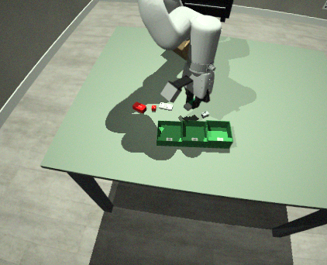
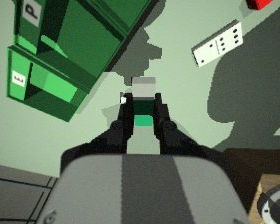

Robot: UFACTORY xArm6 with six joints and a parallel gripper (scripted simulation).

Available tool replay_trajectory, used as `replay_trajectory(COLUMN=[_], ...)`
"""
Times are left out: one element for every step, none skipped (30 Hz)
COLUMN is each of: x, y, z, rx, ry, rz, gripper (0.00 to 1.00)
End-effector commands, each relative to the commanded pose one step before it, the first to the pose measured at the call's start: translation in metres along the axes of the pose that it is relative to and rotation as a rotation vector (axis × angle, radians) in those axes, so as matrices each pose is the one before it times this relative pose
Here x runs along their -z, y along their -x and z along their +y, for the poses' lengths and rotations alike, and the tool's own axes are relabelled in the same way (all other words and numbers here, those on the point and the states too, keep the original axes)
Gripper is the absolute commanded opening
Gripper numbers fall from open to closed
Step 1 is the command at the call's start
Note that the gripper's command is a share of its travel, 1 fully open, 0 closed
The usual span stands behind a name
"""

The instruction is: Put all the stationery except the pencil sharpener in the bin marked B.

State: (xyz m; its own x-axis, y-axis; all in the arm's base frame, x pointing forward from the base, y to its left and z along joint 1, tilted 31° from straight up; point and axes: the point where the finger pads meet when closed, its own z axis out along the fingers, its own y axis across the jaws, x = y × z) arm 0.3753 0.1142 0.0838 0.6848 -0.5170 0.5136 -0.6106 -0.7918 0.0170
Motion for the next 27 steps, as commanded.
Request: replay_trajectory(x=[0.00739,0.00001,0.00001,0.00001,0.00001,0.0,0.0,0.00001,-0.00001,-0.00001,0.0,0.0,0.00006,-0.00005,0.00001,0.00004,0.00003,0.00003,0.00002,-0.00005,0.0,0.0,0.0,0.0,0.0,0.0,0.0], y=[-0.00056,0.0,0.0,0.0,0.0,0.0,0.0,-0.00597,-0.00597,-0.00597,-0.00597,-0.00597,-0.00603,-0.0016,-0.00001,-0.006,-0.00596,-0.0059,-0.00582,-0.00572,-0.00571,-0.00565,0.0,0.0,-0.00558,-0.00535,-0.00529], z=[-0.00108,0.0,0.0,0.0,0.0,0.0,0.0,-0.00068,-0.00067,-0.00067,-0.00067,-0.00067,-0.00072,-0.00015,-0.00001,-0.00067,-0.00097,-0.00126,-0.00155,-0.00183,-0.0019,-0.00207,0.0,0.0,-0.00225,-0.00275,-0.00286], rx=[-0.0008,0.0,0.0,0.0,0.0,0.0,0.0,0.0,0.0,0.0,0.0,0.0,0.00001,-0.00001,0.0,-0.05,-0.05,-0.05,-0.03395,-0.02388,-0.0294,-0.03193,0.0,0.0,-0.09166,-0.02204,-0.0238], ry=[-0.0033,0.0,0.0,0.0,0.0,0.0,0.0,-0.00001,-0.00001,-0.00001,-0.00001,-0.00001,0.00002,-0.00003,0.00001,0.0,0.0,-0.00001,-0.00013,-0.00006,0.00003,0.0,0.0,0.0,-0.00019,-0.00037,-0.00021], rz=[0.00106,0.0,0.0,0.0,0.0,0.0,0.0,0.00005,0.00005,0.00005,0.00005,0.00005,0.00001,0.00004,-0.00001,0.00003,0.00003,0.00003,0.00027,0.00018,-0.00008,-0.00012,0.0,0.0,-0.00002,0.00006,-0.00017], gripper=[0.0,0.0,0.0,0.0,0.0,0.0,0.0,0.0,0.0,0.0,0.0,0.0,0.0,0.0,0.0,0.0,0.0,0.0,0.0,0.0,0.0,0.0,0.0,0.0,0.0,0.0,0.0])
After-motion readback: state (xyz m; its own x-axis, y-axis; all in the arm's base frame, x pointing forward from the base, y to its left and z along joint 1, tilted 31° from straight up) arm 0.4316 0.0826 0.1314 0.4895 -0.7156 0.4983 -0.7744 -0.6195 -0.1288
